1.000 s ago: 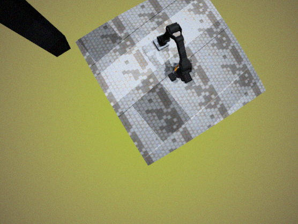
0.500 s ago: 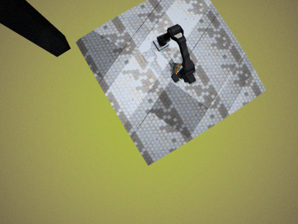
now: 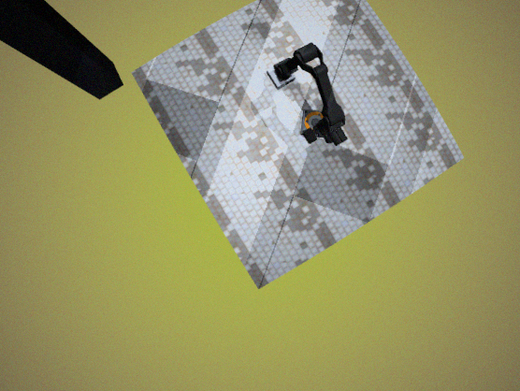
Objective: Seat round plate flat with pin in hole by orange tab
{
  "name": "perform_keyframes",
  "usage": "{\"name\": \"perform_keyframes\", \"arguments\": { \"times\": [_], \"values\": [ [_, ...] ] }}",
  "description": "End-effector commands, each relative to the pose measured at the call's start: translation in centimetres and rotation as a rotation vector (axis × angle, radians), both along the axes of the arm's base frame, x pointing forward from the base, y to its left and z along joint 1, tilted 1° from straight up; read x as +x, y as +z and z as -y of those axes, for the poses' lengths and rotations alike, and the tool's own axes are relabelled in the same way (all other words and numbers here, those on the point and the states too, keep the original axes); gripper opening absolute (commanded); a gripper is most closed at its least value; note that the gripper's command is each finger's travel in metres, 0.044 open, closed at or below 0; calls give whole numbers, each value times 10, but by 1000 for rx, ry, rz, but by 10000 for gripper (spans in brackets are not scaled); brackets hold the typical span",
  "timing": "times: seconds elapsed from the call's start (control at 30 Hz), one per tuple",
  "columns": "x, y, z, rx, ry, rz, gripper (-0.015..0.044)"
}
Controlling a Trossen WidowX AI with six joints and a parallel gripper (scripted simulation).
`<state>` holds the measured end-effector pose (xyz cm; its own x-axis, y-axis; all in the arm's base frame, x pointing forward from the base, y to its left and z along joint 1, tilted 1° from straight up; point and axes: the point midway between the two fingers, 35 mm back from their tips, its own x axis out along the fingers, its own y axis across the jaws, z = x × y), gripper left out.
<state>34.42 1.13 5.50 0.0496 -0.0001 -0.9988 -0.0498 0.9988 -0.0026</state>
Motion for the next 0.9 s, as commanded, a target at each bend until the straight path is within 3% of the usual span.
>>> {"name": "perform_keyframes", "arguments": {
  "times": [0.0, 0.87],
  "values": [
    [1, 0, -6, 5, -3, -3, 0],
    [-9, 1, -39, 8, -3, -4, 0]
  ]
}}
